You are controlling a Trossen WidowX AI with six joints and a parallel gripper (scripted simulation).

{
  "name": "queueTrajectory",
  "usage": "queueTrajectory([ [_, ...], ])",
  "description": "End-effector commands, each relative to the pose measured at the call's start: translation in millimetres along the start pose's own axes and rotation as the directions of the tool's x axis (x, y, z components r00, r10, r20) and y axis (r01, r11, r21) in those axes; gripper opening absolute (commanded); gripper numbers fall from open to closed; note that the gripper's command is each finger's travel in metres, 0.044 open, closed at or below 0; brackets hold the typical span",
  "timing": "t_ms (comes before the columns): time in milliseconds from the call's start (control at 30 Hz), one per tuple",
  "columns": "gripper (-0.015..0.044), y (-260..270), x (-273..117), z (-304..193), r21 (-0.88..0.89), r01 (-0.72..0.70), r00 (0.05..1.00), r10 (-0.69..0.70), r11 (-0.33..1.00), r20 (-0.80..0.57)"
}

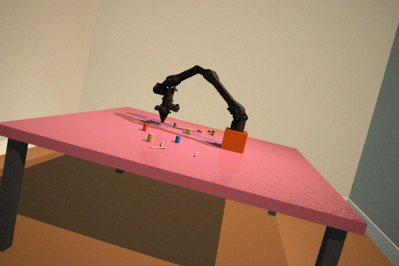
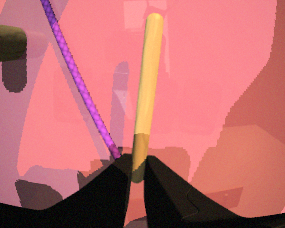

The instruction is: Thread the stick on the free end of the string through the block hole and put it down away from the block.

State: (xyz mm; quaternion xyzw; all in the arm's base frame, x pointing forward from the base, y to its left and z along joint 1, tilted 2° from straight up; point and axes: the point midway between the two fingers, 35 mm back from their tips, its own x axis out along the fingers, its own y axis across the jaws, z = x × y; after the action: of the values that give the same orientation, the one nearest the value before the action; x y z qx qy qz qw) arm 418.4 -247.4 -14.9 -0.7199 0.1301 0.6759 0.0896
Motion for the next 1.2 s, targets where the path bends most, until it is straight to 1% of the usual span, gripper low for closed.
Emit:
queueTrajectory([
  [0,0.0,-5.9,3.1,2.5,-0.002,0.004,1.0,-0.004,1.0,0.0],
  [267,0.0,-12.0,9.1,7.5,-0.002,0.005,1.0,-0.005,1.0,0.001],
  [1167,0.0,-10.7,8.9,30.0,-0.002,0.005,1.0,-0.005,1.0,0.002],
])
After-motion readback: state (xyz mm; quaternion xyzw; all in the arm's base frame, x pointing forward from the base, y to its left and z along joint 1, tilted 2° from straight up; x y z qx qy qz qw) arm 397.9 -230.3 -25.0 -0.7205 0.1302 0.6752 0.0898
